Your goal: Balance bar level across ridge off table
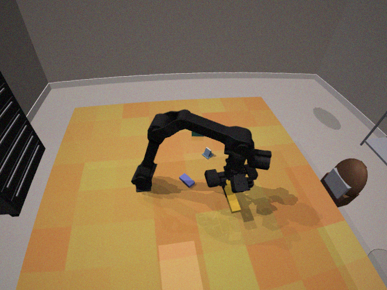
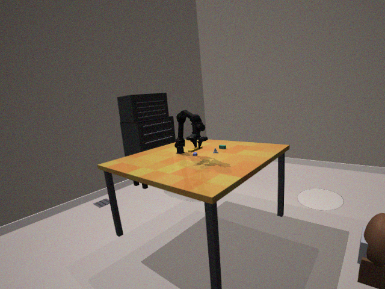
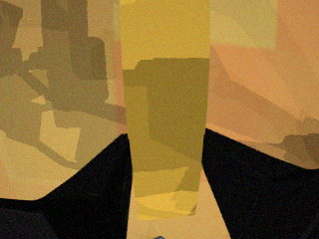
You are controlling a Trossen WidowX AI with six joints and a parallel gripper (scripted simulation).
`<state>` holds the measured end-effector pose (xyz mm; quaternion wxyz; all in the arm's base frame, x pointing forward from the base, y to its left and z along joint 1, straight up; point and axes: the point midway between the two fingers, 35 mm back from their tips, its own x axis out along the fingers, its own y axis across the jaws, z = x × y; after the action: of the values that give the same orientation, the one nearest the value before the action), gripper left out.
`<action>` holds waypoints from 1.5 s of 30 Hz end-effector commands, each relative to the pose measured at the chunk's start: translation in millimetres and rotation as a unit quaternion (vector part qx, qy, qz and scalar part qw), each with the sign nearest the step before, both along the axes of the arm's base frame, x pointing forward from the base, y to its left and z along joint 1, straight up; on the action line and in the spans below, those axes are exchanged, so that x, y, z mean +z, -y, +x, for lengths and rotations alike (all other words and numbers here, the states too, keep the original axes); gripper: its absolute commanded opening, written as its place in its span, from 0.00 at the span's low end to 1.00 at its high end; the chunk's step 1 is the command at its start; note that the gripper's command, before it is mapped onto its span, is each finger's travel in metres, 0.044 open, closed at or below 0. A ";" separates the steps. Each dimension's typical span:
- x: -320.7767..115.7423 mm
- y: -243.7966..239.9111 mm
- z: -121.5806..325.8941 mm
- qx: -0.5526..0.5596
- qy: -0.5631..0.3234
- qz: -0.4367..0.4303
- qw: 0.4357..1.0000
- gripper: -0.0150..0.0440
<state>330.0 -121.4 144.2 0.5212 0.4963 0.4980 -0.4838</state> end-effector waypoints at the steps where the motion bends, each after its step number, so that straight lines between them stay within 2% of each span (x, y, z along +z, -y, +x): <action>1: 1.8 -15.2 5.3 -0.025 0.000 0.000 1.000 0.25; 45: 3.4 -181.5 28.4 -0.312 0.001 0.019 0.950 0.25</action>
<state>358.9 46.4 148.2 0.3524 0.6295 0.3435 -0.6013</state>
